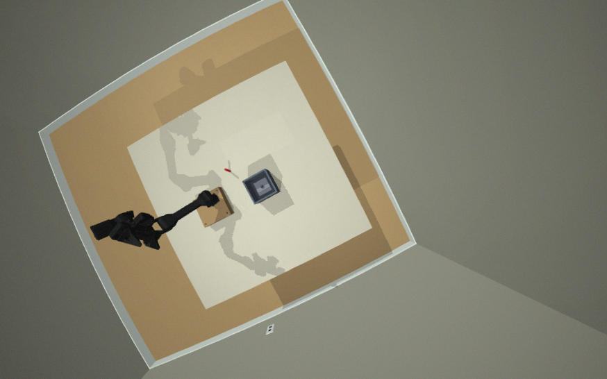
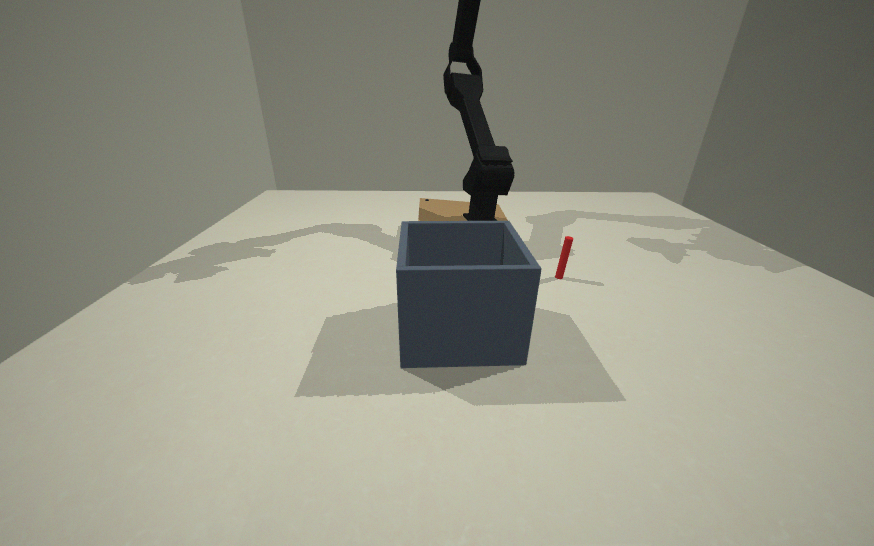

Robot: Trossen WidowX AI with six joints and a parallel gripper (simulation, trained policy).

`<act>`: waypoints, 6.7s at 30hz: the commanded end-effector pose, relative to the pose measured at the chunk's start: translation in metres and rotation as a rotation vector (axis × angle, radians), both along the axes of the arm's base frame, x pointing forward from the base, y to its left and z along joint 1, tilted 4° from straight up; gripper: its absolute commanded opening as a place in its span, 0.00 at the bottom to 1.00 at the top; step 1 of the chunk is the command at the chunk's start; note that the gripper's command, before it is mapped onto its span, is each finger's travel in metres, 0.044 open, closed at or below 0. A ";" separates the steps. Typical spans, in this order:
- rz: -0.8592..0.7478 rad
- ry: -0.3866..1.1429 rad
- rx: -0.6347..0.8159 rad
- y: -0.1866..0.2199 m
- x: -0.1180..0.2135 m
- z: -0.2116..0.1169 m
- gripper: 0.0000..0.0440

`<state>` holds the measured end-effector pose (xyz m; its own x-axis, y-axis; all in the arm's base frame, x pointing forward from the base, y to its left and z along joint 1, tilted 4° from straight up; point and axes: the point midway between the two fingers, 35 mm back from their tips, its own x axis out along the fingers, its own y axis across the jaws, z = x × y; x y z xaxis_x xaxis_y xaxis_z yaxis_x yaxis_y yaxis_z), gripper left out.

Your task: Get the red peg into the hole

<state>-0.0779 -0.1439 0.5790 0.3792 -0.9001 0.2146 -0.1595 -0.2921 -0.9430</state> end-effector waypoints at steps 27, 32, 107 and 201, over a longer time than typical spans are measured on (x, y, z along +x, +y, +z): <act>0.039 -0.454 0.229 0.035 0.019 -0.036 1.00; 0.035 -0.511 0.275 0.038 0.026 -0.045 1.00; -0.001 -0.811 1.092 0.024 0.163 -0.164 1.00; -1.412 -0.968 1.646 0.238 0.268 -0.443 1.00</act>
<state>0.1940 0.0905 0.1483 -0.0768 0.0484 -0.9959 0.9329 0.3561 -0.0546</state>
